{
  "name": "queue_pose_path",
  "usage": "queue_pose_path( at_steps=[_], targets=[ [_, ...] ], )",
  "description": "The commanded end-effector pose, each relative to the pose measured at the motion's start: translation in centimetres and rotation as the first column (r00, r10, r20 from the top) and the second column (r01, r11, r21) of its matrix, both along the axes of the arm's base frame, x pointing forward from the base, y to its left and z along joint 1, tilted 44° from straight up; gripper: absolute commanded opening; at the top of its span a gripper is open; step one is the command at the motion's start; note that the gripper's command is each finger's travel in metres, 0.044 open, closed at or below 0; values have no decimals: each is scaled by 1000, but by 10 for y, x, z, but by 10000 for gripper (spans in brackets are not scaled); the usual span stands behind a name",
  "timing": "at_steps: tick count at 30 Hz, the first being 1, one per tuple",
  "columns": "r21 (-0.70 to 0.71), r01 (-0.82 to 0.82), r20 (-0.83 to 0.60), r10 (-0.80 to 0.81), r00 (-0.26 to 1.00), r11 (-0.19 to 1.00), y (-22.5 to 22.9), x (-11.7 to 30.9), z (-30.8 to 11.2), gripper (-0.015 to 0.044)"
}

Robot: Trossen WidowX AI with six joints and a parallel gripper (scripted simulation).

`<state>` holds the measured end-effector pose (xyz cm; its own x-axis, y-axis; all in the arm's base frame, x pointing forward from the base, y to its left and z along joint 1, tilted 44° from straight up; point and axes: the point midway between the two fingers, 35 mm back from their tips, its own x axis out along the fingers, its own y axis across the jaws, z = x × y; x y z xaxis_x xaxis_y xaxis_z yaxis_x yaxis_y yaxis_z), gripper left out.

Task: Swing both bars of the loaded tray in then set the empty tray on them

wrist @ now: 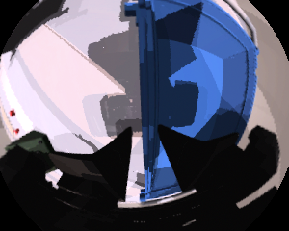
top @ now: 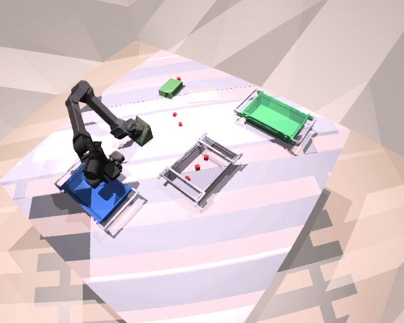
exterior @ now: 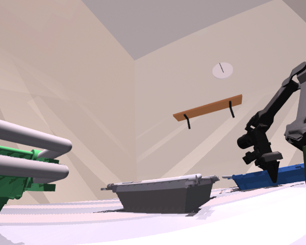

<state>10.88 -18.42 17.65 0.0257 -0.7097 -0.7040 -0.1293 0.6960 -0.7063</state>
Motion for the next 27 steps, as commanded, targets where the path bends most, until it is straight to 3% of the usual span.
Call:
queue_pose_path(
  at_steps=[1, 22, 27],
  targets=[
    [7, -4, -4, 4, 1000, 1000, 1, 0, -2, 140],
    [10, -4, -4, 4, 1000, 1000, 3, 0, 0, 0],
    [22, -1, -2, 1, 1000, 1000, 14, 3, 8, 0]
  ],
)
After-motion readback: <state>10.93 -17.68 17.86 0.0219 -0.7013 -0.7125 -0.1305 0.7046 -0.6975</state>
